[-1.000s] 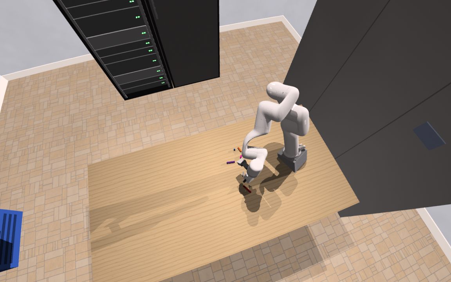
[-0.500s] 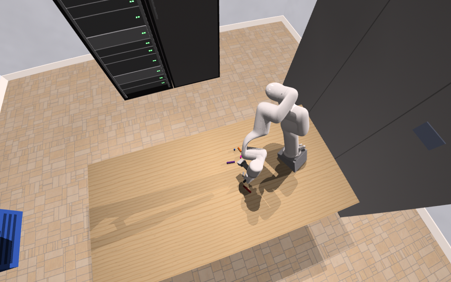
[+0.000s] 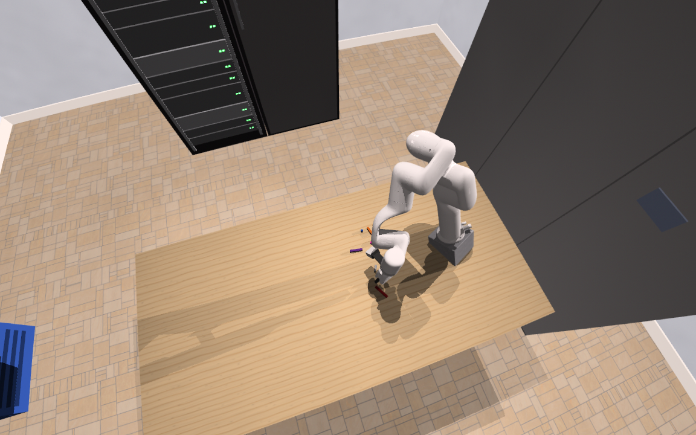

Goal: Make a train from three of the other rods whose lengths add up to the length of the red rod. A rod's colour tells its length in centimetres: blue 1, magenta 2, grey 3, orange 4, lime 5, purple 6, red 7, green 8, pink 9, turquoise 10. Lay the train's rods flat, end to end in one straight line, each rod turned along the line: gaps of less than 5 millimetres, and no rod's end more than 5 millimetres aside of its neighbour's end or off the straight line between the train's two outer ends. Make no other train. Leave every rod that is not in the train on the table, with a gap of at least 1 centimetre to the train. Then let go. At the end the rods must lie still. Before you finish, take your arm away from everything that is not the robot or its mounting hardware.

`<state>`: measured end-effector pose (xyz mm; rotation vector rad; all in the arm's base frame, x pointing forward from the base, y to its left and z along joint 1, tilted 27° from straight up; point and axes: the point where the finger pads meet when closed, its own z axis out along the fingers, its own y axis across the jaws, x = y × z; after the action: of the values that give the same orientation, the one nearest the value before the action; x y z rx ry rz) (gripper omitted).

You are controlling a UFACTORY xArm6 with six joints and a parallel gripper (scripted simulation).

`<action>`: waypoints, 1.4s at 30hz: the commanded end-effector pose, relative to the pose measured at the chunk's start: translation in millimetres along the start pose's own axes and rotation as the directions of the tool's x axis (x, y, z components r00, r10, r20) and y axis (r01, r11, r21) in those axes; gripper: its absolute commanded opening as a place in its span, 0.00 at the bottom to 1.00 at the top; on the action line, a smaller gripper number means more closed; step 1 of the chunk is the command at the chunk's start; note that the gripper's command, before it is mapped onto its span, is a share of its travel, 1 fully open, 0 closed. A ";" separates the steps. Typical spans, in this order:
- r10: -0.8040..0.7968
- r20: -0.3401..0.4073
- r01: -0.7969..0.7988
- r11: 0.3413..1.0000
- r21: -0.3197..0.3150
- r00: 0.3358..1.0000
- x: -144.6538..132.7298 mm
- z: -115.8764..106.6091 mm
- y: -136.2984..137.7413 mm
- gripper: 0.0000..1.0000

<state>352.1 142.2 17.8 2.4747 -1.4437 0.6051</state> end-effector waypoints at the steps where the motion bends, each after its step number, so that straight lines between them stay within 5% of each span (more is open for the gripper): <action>1: 0.001 0.000 -0.001 1.000 0.004 1.000 -0.1 3.6 -1.5 0.24; 42: 0.001 0.000 -0.001 1.000 0.004 1.000 -0.6 22.1 -1.3 0.24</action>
<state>357.4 133.9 -3.1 2.4749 -1.4439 0.6059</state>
